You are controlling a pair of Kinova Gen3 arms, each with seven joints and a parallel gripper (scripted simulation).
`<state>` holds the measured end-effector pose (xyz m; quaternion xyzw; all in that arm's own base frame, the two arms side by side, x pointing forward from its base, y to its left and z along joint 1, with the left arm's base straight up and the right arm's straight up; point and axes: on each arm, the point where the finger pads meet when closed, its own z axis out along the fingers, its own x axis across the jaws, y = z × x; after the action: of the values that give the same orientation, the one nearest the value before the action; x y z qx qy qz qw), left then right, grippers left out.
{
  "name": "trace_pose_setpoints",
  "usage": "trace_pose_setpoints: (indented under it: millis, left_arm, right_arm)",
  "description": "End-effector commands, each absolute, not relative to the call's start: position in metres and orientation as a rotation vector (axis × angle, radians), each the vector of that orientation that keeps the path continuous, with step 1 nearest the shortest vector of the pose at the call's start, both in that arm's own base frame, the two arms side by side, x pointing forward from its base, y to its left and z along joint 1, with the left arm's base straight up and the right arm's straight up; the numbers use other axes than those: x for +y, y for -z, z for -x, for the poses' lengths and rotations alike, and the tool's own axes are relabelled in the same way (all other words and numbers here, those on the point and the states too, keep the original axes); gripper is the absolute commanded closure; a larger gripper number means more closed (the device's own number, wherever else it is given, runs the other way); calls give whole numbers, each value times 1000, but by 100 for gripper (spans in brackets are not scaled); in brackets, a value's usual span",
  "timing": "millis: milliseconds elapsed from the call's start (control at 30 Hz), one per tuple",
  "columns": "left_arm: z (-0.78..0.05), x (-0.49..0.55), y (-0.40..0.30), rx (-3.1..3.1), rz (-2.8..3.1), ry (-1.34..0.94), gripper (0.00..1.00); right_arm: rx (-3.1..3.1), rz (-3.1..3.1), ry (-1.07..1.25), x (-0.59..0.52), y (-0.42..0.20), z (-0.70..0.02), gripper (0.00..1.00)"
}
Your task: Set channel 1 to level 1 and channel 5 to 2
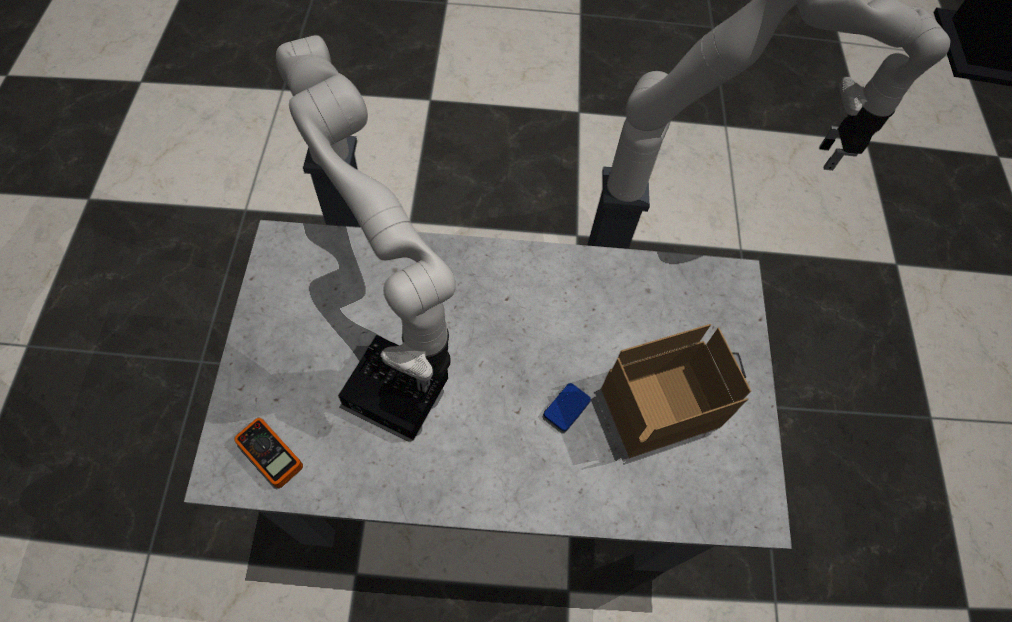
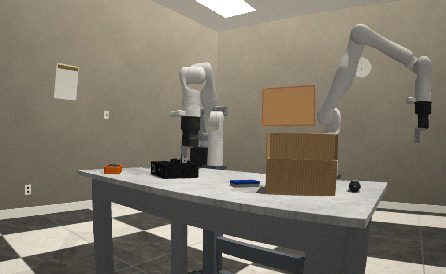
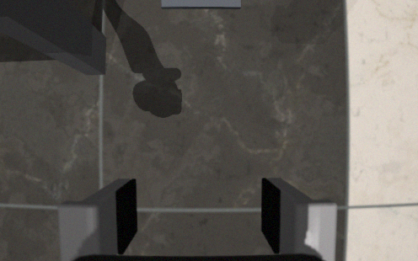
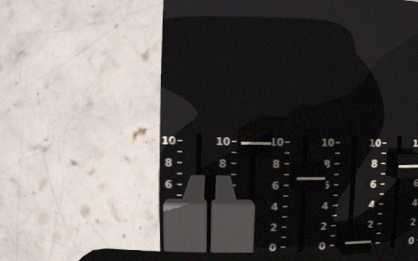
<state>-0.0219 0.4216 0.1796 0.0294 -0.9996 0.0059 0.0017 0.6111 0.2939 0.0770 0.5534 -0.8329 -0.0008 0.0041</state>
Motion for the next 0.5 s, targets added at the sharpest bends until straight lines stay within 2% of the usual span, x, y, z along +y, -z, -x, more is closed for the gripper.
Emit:
trace_pose_setpoints:
  millis: [0, 467]
  left_arm:
    - [22, 424, -180, -3141, -81, 0, 0]
    - [22, 424, -180, -3141, -81, 0, 0]
  right_arm:
    - [-2620, -1734, 0, 296, -79, -612, 100]
    - [-2620, -1734, 0, 295, -79, -614, 100]
